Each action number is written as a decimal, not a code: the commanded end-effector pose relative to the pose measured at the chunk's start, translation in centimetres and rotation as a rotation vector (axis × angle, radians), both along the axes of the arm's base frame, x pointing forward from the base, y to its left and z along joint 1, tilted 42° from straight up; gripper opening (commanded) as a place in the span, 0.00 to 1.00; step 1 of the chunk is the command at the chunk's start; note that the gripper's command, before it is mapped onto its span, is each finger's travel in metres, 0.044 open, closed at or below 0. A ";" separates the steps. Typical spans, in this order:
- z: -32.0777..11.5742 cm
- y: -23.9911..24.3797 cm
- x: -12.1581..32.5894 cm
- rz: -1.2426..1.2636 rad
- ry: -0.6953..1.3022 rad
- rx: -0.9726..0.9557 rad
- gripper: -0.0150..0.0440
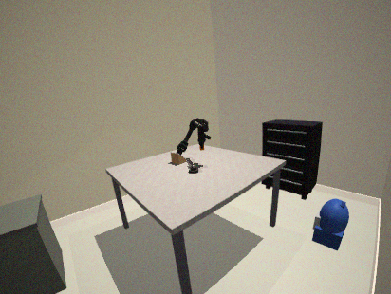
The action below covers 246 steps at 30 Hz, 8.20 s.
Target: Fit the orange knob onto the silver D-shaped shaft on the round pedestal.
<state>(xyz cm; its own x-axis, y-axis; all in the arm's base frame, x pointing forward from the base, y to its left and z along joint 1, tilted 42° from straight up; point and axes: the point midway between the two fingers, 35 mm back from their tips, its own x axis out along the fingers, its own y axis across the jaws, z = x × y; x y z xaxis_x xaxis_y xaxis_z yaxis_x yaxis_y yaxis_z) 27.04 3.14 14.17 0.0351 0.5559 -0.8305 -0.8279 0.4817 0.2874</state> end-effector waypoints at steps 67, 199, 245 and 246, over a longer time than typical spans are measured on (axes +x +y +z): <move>-11.2 9.4 0.7 0.099 0.109 0.124 0.66; -1.1 0.2 3.0 0.091 0.113 0.125 0.25; -12.3 -6.5 7.2 0.082 0.110 0.117 0.25; -12.5 -6.7 7.2 0.082 0.110 0.117 0.25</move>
